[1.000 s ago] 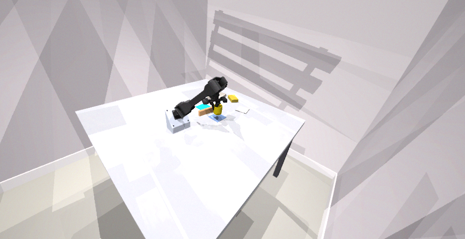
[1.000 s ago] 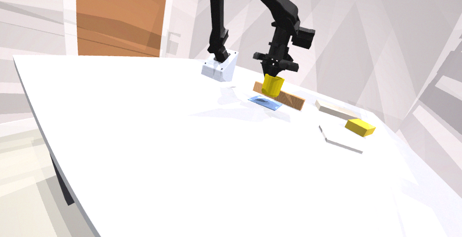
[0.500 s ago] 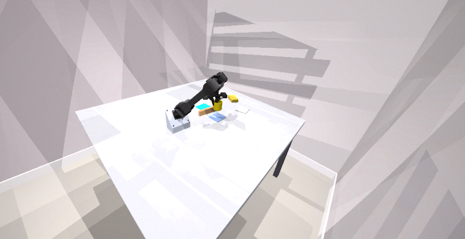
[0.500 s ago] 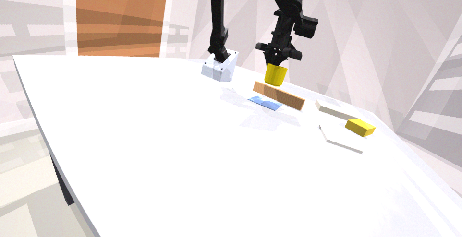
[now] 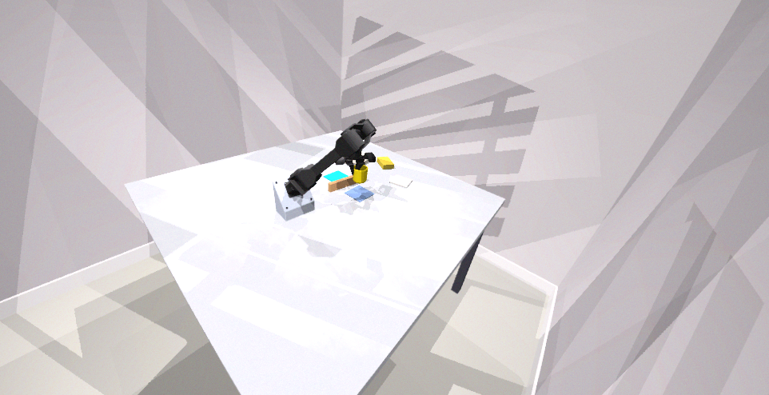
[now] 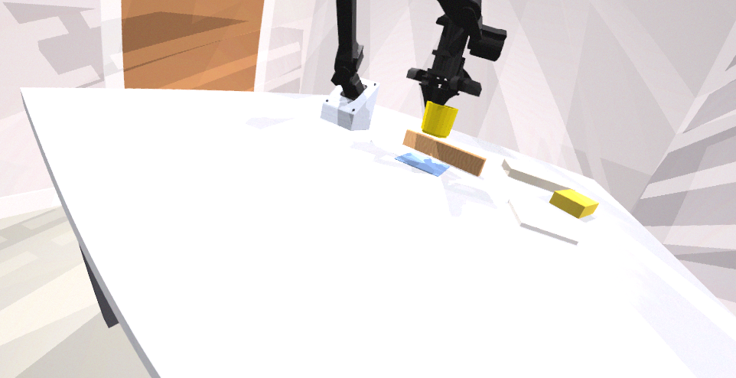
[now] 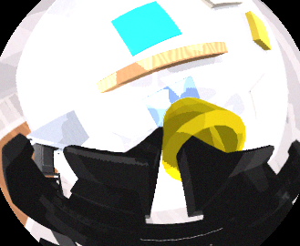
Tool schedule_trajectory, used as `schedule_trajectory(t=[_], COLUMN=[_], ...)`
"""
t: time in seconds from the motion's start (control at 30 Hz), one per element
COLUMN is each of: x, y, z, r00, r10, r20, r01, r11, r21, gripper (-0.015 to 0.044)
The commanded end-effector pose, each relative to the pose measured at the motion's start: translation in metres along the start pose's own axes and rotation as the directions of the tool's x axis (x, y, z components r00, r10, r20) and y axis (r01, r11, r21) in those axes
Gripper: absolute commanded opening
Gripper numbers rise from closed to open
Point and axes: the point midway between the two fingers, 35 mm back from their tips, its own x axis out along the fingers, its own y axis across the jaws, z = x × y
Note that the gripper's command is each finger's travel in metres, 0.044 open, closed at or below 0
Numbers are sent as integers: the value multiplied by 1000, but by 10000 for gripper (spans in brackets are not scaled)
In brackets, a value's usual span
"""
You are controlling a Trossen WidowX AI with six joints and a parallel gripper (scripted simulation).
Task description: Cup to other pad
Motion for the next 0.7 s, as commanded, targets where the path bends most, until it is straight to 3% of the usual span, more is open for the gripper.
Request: schedule_trajectory(t=[0.0, 0.67], x=[0, -1], y=[1, 20], z=[3, 48], r00=[1000, 1000], r10=[0, 3], r20=[1, 7], r01=[0, -3], r11=[1000, 1000], r21=[1, 7], gripper=[0, 0])
